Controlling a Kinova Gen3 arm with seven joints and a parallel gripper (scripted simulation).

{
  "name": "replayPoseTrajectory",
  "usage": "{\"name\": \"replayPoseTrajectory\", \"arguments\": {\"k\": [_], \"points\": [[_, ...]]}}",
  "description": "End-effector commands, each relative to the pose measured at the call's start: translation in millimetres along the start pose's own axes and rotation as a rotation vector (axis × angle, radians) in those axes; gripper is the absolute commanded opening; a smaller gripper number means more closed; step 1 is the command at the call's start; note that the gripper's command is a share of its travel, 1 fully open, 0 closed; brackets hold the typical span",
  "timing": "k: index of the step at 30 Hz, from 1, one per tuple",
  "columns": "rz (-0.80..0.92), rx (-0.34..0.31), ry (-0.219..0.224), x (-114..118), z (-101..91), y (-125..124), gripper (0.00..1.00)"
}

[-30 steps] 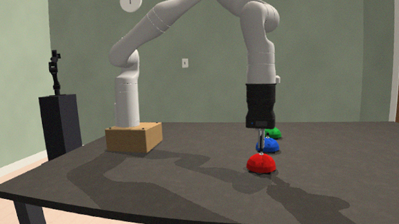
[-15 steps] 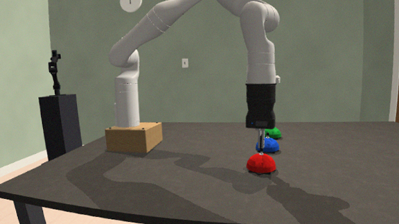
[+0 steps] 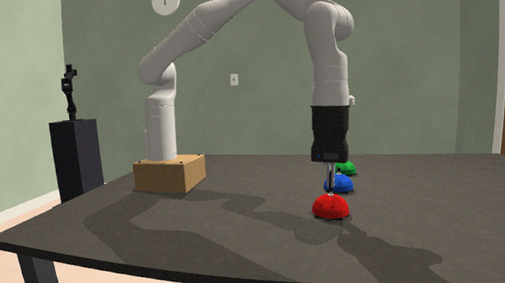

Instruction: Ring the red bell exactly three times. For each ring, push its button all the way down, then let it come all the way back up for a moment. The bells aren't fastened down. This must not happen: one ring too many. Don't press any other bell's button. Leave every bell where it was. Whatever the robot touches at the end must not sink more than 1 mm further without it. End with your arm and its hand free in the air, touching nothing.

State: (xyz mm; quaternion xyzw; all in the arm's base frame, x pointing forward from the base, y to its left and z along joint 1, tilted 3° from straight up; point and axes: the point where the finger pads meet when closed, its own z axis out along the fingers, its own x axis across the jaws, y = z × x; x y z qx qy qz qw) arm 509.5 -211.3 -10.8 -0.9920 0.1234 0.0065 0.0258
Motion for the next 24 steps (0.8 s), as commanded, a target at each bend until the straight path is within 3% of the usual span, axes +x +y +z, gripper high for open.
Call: {"name": "replayPoseTrajectory", "arguments": {"k": [1, 24], "points": [[0.000, 0.000, 0.002, 0.8, -1.2, 0.2, 0.17], [0.000, 0.000, 0.002, 1.9, -7.4, 0.0, 0.17]]}}
